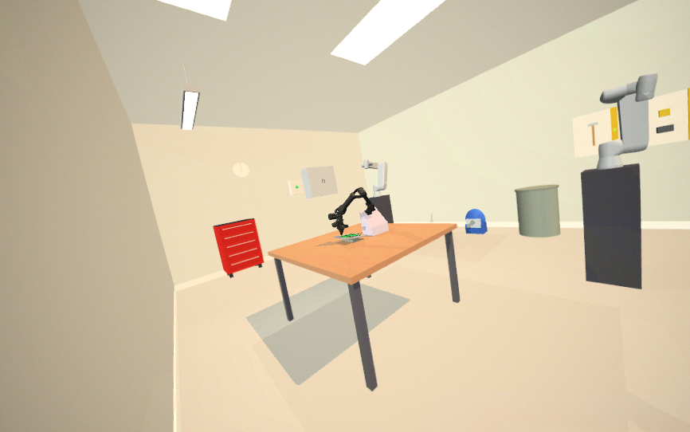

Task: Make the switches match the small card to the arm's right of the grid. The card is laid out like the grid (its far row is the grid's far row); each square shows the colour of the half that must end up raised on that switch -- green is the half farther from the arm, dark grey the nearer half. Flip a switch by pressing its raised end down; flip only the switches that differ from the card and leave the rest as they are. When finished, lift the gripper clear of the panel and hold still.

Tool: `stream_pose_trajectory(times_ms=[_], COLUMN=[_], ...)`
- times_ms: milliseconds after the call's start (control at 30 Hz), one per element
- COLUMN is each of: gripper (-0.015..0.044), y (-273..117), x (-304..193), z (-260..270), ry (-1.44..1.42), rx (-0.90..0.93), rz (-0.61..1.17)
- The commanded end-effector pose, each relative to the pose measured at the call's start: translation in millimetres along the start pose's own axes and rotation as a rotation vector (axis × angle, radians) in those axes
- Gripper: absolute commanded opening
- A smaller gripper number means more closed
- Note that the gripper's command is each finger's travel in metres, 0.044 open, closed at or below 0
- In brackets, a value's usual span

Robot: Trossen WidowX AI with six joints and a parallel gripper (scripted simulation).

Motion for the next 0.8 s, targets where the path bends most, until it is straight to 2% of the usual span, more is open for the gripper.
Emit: stream_pose_trajectory(times_ms=[0,767], gripper=[0.0000,0.0000], y=[0.4,2.9], x=[0.1,0.1], z=[0.8,0.8], ry=[0.004,0.004], rx=[0.006,0.007], rz=[-0.002,-0.002])
Point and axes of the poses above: the point midway between the two fingers, 35 mm back from their tips, its own y axis out along the fingers, its own z axis across the jaws, x = y × z, the point moved 1 cm from there along -y, back along the fingers, and after that the axes turned 12 degrees about -y, right-handed, at the moved point
